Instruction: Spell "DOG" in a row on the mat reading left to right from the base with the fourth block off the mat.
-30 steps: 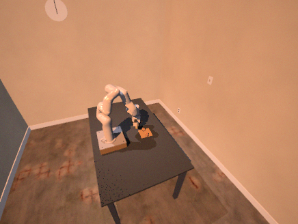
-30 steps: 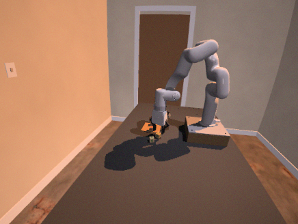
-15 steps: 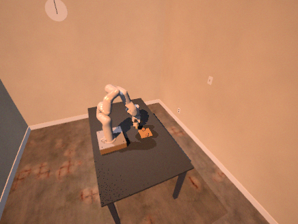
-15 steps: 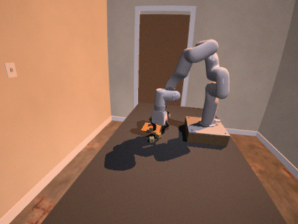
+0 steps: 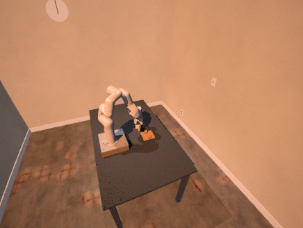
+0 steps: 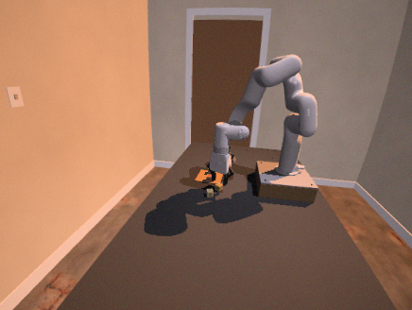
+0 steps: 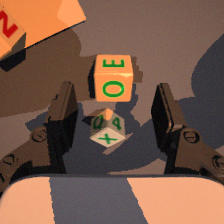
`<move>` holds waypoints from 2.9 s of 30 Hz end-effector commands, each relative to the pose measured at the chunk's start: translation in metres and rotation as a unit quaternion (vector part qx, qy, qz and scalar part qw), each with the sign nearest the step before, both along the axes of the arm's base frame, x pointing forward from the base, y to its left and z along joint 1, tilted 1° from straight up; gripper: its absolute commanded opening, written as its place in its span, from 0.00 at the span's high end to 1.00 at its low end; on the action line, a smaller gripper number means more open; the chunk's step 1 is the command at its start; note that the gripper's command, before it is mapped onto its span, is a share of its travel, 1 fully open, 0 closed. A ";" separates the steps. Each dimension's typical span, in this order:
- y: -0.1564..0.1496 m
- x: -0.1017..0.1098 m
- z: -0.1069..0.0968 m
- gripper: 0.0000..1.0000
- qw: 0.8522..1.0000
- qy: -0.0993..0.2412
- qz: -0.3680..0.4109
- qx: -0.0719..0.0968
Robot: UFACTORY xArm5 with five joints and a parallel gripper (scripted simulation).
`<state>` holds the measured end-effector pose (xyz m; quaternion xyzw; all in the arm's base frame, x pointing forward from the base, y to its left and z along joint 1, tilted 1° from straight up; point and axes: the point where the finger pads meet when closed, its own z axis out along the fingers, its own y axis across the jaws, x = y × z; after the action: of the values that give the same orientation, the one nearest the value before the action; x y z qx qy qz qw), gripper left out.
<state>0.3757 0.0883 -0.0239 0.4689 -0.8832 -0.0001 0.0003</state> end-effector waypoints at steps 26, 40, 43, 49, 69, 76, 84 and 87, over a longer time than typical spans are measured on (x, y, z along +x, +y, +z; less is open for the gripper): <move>0.000 0.001 -0.023 0.31 1.000 -0.002 0.000 0.000; 0.000 0.001 -0.033 0.31 1.000 -0.002 0.000 0.000; 0.000 0.001 -0.033 0.31 1.000 -0.002 0.000 0.000; 0.000 0.001 -0.033 0.31 1.000 -0.002 0.000 0.000; 0.000 0.001 -0.033 0.31 1.000 -0.002 0.000 0.000; 0.000 0.001 -0.033 0.53 1.000 -0.002 0.000 0.000; 0.000 0.001 -0.033 0.53 1.000 -0.002 0.000 0.000; 0.000 0.001 -0.033 0.53 1.000 -0.002 0.000 0.000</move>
<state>0.3757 0.0877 -0.0581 0.4689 -0.8832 -0.0001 0.0003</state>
